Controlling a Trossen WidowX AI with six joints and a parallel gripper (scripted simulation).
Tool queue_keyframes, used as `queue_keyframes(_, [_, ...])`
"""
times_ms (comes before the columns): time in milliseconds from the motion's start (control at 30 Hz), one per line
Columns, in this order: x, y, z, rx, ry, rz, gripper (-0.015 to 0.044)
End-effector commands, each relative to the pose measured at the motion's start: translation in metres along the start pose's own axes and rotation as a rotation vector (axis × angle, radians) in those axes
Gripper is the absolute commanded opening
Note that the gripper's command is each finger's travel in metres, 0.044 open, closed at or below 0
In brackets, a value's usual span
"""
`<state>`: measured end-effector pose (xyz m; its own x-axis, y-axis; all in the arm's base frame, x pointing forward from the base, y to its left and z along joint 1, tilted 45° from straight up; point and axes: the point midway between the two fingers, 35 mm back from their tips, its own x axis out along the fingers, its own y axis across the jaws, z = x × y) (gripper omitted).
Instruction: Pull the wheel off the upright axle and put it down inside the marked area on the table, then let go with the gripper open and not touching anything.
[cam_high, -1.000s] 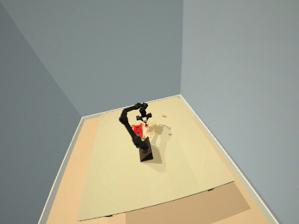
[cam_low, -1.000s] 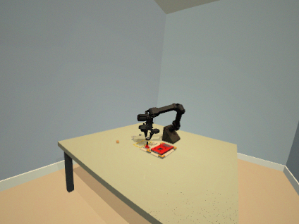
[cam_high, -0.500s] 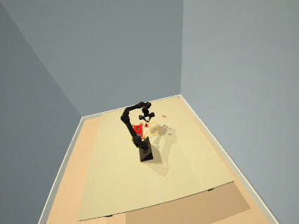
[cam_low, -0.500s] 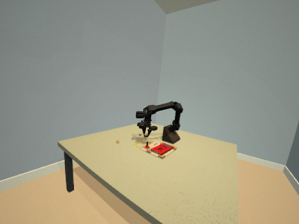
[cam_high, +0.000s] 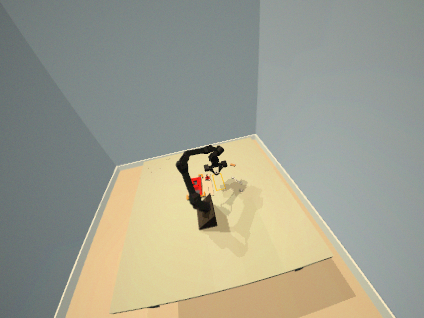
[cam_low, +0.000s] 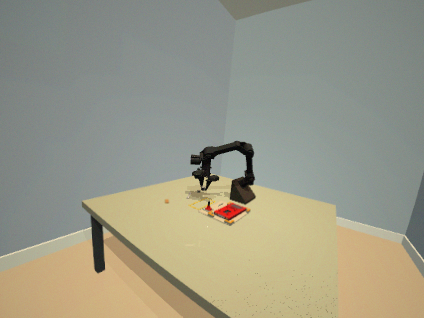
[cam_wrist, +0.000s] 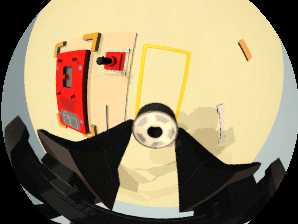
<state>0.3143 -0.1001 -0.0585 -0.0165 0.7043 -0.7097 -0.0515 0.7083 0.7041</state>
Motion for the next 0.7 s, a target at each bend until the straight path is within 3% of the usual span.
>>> queue_keyframes(0, [0.002,-0.004,-0.003,-0.012,0.003,-0.005,0.0])
queue_keyframes(367, [0.027,-0.004,-0.002,-0.012,0.003,-0.005,0.0])
queue_keyframes(667, [0.083,-0.004,-0.001,-0.012,0.002,-0.003,0.0])
